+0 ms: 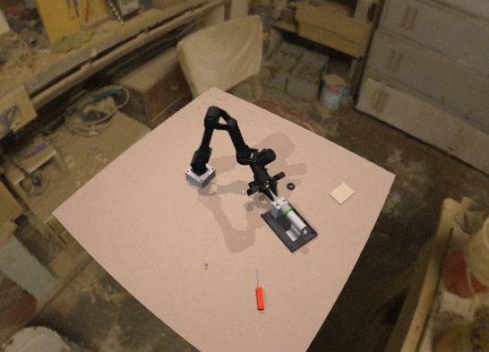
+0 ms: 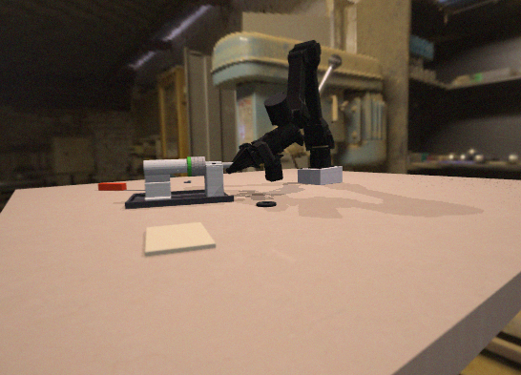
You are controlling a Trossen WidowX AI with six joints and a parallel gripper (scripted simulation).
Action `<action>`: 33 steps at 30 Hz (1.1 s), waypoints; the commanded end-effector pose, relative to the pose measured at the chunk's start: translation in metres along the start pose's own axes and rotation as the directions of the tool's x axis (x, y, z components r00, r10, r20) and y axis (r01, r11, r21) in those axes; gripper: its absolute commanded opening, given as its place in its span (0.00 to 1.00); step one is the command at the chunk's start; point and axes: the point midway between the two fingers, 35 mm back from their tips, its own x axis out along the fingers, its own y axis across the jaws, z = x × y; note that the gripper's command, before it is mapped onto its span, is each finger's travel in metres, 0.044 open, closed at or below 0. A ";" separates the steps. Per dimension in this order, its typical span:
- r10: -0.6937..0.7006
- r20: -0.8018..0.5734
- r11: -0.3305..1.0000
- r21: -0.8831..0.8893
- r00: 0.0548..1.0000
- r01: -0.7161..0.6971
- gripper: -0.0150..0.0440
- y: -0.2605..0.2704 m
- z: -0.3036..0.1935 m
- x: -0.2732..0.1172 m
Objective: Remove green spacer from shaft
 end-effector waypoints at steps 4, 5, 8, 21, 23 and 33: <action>-0.002 0.002 1.000 0.001 1.000 0.002 0.25 0.001 0.004 -0.006; -0.002 0.002 1.000 0.001 1.000 0.002 0.25 0.001 0.004 -0.006; -0.002 0.002 1.000 0.001 1.000 0.002 0.25 0.001 0.004 -0.006; -0.002 0.002 1.000 0.001 1.000 0.002 0.25 0.001 0.004 -0.006; -0.002 0.002 1.000 0.001 1.000 0.002 0.25 0.001 0.004 -0.006; -0.002 0.002 1.000 0.001 1.000 0.002 0.25 0.001 0.004 -0.007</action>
